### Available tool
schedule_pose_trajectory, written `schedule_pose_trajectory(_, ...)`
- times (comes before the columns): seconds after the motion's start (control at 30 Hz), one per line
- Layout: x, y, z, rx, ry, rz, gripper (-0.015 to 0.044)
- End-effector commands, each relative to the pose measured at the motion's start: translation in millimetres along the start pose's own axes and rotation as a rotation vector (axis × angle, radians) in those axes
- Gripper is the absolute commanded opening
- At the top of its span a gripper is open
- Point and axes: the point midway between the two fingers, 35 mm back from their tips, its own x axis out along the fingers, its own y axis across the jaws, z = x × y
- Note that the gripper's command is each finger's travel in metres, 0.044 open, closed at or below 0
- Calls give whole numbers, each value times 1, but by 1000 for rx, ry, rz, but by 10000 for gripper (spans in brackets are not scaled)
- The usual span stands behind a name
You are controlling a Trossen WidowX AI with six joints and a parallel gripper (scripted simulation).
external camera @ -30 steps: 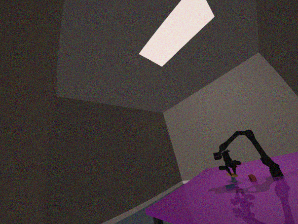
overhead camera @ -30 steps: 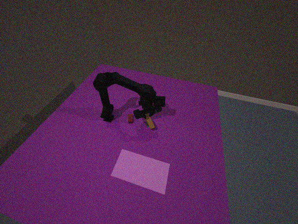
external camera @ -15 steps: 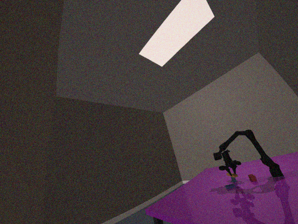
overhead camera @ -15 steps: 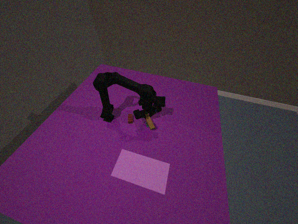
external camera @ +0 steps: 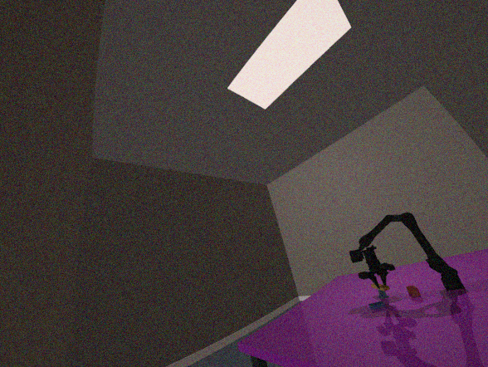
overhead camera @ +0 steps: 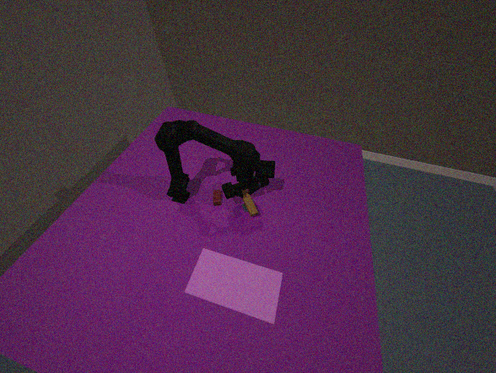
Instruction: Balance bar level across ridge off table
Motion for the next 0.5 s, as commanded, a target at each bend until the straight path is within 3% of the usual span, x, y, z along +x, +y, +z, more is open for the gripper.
schedule_pose_trajectory(0.0,1,0,1,-6,-3,-1,0)
schedule_pose_trajectory(0.47,3,0,1,-6,-3,-1,0)
